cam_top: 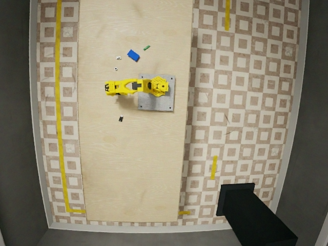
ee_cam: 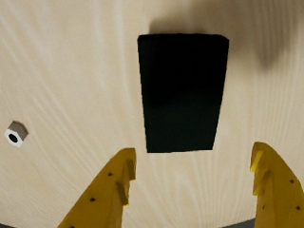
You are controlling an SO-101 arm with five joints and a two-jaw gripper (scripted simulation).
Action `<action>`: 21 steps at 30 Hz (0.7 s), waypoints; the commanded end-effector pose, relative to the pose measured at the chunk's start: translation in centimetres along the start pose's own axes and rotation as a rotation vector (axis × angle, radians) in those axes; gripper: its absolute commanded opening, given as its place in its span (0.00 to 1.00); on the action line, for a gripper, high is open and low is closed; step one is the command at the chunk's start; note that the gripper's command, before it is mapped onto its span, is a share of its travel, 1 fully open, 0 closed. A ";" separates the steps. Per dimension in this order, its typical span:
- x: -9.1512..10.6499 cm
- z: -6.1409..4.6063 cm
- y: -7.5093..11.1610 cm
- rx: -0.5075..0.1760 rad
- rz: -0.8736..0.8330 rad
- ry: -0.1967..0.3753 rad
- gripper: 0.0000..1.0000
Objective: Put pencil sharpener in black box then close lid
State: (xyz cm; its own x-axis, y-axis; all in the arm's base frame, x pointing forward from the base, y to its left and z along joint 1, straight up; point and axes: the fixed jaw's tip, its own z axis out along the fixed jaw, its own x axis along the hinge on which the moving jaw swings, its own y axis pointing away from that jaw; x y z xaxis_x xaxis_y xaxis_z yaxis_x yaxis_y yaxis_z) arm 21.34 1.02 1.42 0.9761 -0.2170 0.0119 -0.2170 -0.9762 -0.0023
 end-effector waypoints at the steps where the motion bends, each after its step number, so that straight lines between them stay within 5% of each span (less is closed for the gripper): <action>1: -0.2 1.1 -0.1 -0.003 -0.008 -0.013 0.28; 21: -0.4 3.3 0.0 -0.003 -0.008 -0.013 0.28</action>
State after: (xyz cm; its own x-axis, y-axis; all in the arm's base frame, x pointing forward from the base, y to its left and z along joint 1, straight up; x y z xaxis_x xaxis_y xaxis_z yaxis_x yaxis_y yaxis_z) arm 21.47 1.03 -1.24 0.9759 -0.2170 0.0241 -0.2169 -0.9762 -0.0061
